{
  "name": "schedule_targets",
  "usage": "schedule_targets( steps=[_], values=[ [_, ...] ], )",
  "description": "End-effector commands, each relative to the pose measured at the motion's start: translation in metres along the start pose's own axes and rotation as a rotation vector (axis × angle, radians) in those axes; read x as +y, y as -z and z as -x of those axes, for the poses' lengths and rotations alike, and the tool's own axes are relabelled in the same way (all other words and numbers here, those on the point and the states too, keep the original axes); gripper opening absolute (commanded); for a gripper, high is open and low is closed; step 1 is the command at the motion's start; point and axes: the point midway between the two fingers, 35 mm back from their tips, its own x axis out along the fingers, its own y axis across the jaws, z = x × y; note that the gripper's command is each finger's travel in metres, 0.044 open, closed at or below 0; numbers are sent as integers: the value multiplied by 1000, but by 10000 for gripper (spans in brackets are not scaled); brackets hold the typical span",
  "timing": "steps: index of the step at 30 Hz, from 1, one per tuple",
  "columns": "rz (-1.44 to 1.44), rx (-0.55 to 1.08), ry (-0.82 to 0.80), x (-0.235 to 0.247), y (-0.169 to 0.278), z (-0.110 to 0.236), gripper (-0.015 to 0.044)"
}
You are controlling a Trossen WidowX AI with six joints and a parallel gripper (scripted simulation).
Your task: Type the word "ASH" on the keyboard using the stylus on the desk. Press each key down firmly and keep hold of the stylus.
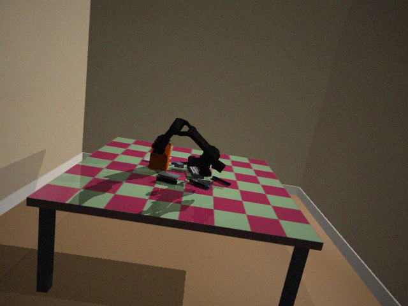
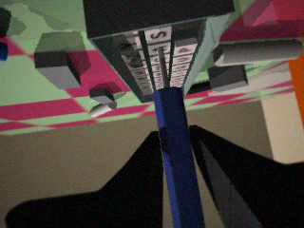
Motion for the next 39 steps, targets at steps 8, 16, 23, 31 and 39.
schedule_targets(
  steps=[8, 16, 23, 31, 39],
  values=[
    [5, -3, 1, 0, -4, -2, 81],
    [5, -3, 1, 0, -7, -4, 81],
    [5, -3, 1, 0, -9, -5, 81],
    [5, -3, 1, 0, -12, -7, 81],
    [5, -3, 1, 0, -10, -6, 81]
  ],
)
